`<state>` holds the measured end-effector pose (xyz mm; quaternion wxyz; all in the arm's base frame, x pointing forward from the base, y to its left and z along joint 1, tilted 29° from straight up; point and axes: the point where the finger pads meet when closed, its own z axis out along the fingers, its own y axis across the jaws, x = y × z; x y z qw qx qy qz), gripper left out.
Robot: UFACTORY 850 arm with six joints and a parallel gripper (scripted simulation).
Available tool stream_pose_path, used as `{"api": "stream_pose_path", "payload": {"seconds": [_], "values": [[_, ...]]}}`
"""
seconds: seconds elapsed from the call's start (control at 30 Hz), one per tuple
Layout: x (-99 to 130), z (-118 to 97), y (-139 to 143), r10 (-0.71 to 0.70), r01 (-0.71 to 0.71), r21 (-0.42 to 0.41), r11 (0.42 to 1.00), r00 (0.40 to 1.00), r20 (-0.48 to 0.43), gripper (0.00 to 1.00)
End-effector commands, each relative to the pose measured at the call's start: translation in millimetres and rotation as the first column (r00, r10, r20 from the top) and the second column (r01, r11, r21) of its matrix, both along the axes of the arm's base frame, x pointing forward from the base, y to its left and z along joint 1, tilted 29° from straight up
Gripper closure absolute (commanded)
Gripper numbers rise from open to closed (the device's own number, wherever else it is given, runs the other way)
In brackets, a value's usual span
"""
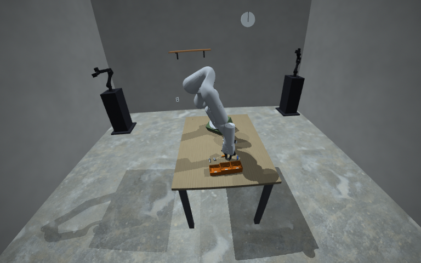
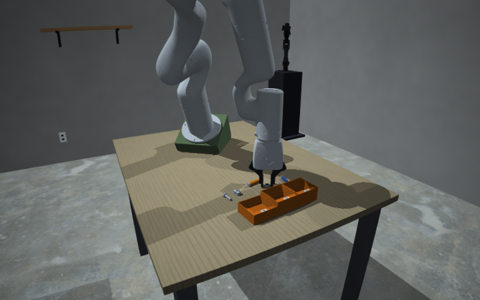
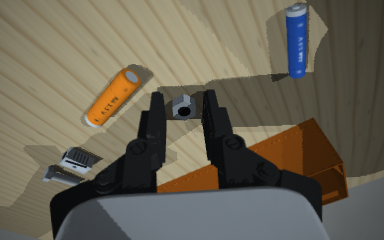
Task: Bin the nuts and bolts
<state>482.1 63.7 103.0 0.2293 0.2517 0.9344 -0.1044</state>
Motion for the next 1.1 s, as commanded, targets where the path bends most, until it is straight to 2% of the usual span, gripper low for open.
{"api": "stream_pose_path", "payload": {"seconds": [0.0,0.3,0.33,1.07], "values": [[0.8,-0.3,0.1,0.0,0.0,0.001,1.0,1.0,0.002,0.7],[0.7,-0.3,0.1,0.0,0.0,0.001,1.0,1.0,0.002,0.7],[0.8,-0.3,0.1,0.0,0.0,0.001,1.0,1.0,0.002,1.0],[0.8,-0.3,0.1,0.0,0.0,0.001,1.0,1.0,0.002,1.0]]}}
